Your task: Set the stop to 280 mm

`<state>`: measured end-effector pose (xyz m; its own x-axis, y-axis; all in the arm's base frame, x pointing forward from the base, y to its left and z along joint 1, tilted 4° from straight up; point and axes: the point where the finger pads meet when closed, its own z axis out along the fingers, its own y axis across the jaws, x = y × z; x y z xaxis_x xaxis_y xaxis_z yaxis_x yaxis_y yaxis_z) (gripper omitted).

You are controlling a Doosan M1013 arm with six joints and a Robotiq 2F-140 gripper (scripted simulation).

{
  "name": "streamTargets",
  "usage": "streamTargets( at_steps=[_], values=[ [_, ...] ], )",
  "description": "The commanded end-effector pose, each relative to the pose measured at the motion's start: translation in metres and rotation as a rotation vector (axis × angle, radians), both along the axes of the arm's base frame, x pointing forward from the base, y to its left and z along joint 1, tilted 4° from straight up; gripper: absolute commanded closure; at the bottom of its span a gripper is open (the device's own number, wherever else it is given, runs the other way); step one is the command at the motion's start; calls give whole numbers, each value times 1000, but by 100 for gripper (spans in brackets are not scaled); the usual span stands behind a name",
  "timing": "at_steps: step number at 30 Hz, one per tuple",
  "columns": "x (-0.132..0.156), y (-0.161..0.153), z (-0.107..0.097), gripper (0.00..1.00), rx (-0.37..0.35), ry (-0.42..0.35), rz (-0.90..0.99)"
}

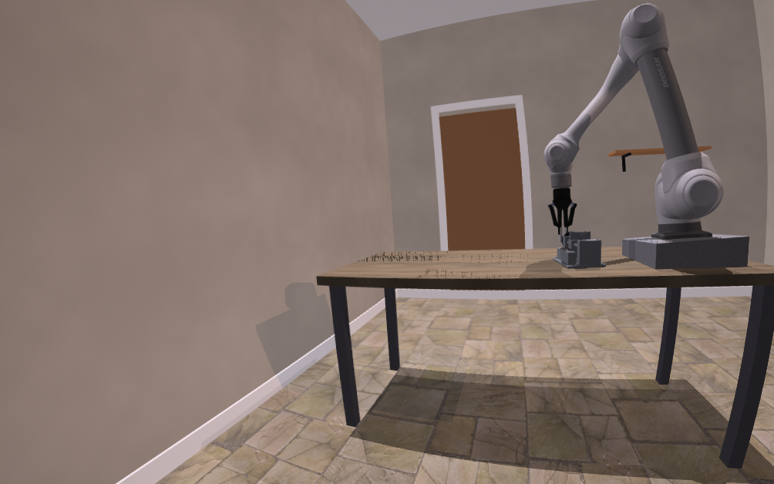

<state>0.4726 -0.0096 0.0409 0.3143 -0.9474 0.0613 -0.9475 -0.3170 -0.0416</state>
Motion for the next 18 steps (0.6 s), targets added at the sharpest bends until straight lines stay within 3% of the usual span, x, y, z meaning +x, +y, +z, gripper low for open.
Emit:
streamTargets(
  at_steps=[1,18],
  values=[
    [-3,-1,5,96,0,1,1],
    [-24,-7,17,96,0,1,1]
  ],
)
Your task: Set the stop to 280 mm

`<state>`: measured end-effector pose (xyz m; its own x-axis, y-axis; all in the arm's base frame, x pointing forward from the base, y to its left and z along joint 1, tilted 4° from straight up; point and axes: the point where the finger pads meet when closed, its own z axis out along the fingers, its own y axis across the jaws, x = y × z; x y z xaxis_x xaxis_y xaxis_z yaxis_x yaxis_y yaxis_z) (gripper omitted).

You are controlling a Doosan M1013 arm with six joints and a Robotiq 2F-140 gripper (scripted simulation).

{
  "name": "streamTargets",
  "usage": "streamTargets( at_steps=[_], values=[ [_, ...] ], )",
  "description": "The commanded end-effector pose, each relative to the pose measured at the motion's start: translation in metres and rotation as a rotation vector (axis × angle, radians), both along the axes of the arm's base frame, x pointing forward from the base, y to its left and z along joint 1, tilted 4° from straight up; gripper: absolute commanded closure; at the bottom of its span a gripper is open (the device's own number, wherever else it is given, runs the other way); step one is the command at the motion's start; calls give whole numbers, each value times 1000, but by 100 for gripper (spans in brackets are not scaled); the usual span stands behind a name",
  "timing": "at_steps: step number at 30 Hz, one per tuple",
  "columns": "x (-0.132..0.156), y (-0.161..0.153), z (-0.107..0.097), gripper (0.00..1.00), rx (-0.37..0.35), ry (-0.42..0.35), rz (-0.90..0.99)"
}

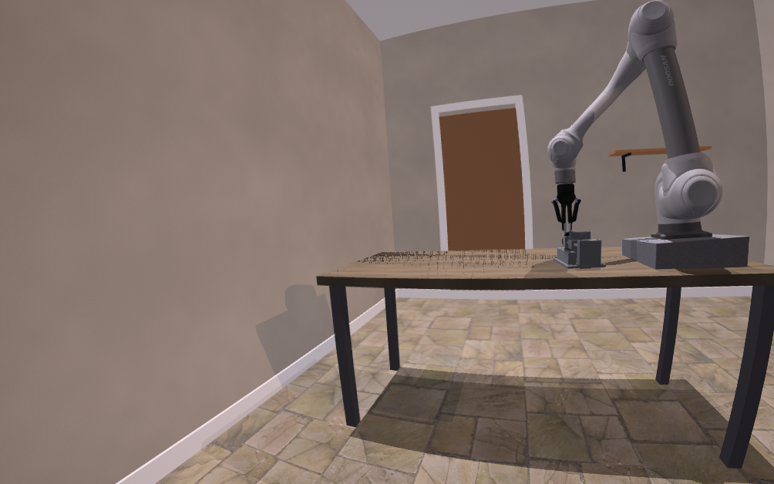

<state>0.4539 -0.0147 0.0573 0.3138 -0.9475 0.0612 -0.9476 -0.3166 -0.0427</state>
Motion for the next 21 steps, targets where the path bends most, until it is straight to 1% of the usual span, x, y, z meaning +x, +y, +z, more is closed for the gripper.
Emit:
streamTargets(
  at_steps=[1,8,14,21],
  values=[
    [-8,-2,1,96,-1,2,1],
    [-20,-7,-3,96,-1,2,1],
    [-30,-11,-15,96,-1,2,1],
    [-32,-13,-29,96,-1,2,1]
  ],
)
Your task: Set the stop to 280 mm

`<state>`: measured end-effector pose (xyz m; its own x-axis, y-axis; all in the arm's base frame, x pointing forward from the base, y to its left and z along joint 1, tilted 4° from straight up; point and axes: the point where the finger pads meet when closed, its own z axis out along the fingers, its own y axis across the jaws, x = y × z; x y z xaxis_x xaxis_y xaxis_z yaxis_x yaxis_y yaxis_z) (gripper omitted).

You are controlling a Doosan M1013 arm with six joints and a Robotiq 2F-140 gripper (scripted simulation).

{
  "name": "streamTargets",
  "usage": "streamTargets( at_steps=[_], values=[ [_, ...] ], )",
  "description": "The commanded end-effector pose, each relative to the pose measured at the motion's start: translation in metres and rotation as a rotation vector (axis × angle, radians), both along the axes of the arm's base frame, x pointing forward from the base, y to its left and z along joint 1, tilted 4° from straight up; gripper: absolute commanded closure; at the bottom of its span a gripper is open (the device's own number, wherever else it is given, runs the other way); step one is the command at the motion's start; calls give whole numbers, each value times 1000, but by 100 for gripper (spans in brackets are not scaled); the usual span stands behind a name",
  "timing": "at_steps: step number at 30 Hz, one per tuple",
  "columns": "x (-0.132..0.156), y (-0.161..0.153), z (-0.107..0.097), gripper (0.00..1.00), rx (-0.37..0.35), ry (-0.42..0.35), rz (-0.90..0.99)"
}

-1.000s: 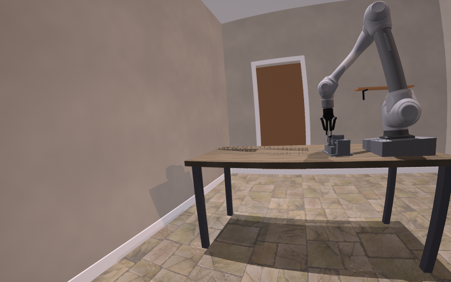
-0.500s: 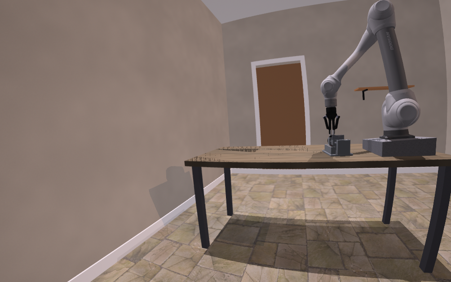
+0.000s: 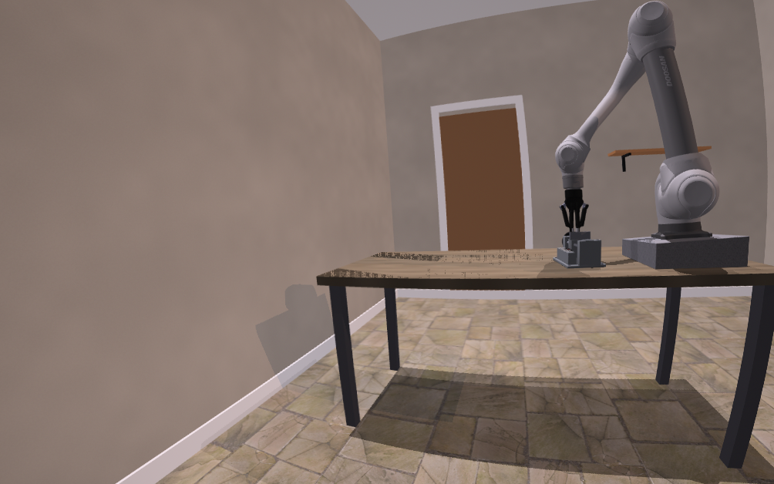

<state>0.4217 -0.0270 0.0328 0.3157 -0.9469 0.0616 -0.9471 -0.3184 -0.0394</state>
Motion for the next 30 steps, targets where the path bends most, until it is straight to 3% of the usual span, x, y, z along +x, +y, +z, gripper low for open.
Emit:
streamTargets(
  at_steps=[1,30],
  values=[
    [0,0,-5,96,1,-1,-1],
    [19,4,-29,96,1,-1,-1]
  ],
)
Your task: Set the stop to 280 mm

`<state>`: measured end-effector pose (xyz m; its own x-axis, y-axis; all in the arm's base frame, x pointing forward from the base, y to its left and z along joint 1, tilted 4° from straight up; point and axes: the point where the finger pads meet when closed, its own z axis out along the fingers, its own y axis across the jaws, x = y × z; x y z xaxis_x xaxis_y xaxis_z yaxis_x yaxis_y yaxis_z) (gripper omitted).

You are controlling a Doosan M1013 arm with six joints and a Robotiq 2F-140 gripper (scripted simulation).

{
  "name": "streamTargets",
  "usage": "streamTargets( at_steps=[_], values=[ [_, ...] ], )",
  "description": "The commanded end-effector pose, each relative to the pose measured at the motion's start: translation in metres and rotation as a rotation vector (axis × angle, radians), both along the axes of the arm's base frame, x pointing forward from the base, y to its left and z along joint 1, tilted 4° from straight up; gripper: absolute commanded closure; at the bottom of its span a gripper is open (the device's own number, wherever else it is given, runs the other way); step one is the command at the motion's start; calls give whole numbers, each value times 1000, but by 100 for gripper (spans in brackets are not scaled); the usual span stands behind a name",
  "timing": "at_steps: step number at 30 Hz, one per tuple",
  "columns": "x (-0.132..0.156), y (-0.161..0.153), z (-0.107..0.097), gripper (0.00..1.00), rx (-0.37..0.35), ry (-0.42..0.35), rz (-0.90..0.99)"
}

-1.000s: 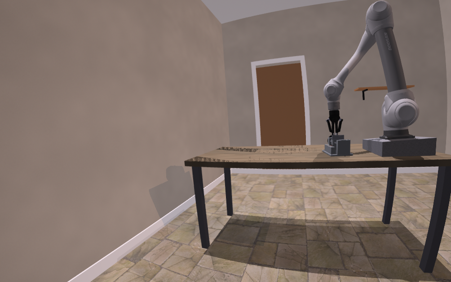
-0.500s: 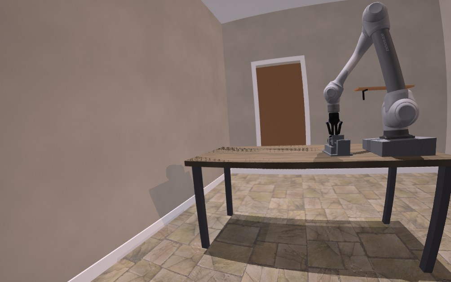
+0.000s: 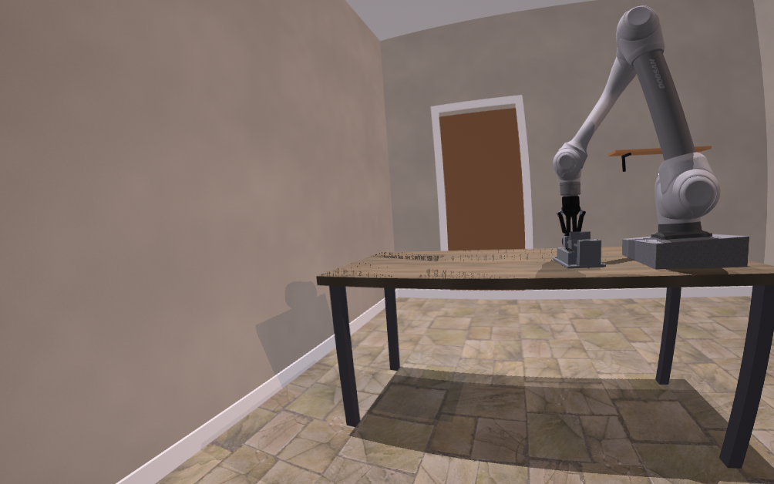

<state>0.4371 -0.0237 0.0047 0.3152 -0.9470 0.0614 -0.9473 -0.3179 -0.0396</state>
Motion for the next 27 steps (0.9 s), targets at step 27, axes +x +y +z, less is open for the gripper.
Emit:
streamTargets(
  at_steps=[27],
  values=[
    [34,12,11,96,0,-1,0]
  ],
)
